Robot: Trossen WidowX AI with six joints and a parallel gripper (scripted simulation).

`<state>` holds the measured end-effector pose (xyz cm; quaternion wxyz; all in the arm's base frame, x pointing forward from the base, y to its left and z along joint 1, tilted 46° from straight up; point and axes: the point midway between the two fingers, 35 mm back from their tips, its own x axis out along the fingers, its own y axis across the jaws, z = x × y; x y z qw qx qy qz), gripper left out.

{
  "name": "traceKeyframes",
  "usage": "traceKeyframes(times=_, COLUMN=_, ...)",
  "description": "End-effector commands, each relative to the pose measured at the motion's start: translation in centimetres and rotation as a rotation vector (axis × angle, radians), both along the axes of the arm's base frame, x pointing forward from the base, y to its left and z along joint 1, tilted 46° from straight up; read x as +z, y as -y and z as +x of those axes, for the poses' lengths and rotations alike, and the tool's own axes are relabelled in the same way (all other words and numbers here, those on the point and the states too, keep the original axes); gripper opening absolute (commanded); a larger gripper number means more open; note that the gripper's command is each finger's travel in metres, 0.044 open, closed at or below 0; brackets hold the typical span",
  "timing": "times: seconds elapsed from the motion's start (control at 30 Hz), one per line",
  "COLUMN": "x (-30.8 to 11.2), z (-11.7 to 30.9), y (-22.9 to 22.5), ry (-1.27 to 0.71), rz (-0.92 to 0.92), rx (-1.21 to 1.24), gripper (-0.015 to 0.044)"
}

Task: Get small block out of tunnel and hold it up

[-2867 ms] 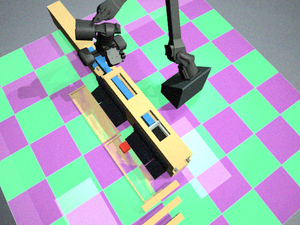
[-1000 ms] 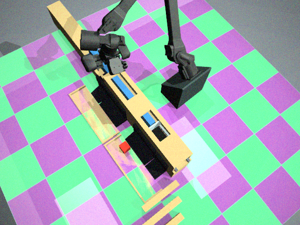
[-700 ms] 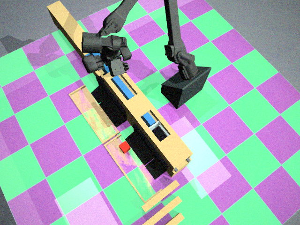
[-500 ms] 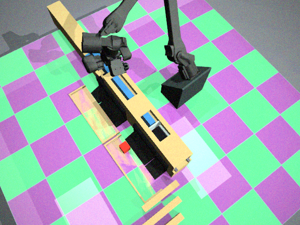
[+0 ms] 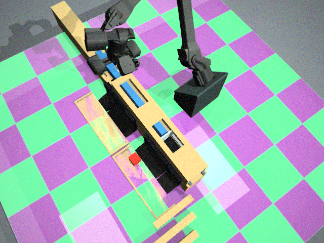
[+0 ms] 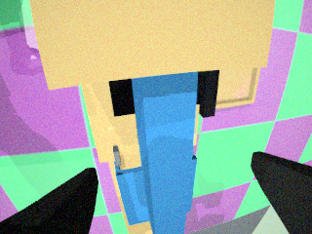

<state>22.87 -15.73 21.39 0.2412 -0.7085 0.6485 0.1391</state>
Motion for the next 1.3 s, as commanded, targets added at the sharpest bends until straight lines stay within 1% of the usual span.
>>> traceKeyframes(times=0.0, x=0.1, z=0.0, y=0.1, ry=0.0, rz=0.002, rx=0.001, gripper=0.044)
traceKeyframes(times=0.1, x=1.4, z=0.0, y=1.1, ry=-0.001, rz=0.021, rx=0.018, gripper=0.044)
traceKeyframes(times=0.23, x=1.5, z=0.0, y=1.3, ry=-0.001, rz=0.023, rx=0.02, gripper=0.044)
traceKeyframes(times=1.07, x=-1.1, z=-0.1, y=3.9, ry=0.0, rz=0.021, rx=0.02, gripper=0.044)
traceKeyframes(times=1.27, x=-0.6, z=-0.1, y=3.7, ry=0.004, rz=0.02, rx=0.015, gripper=0.0282)
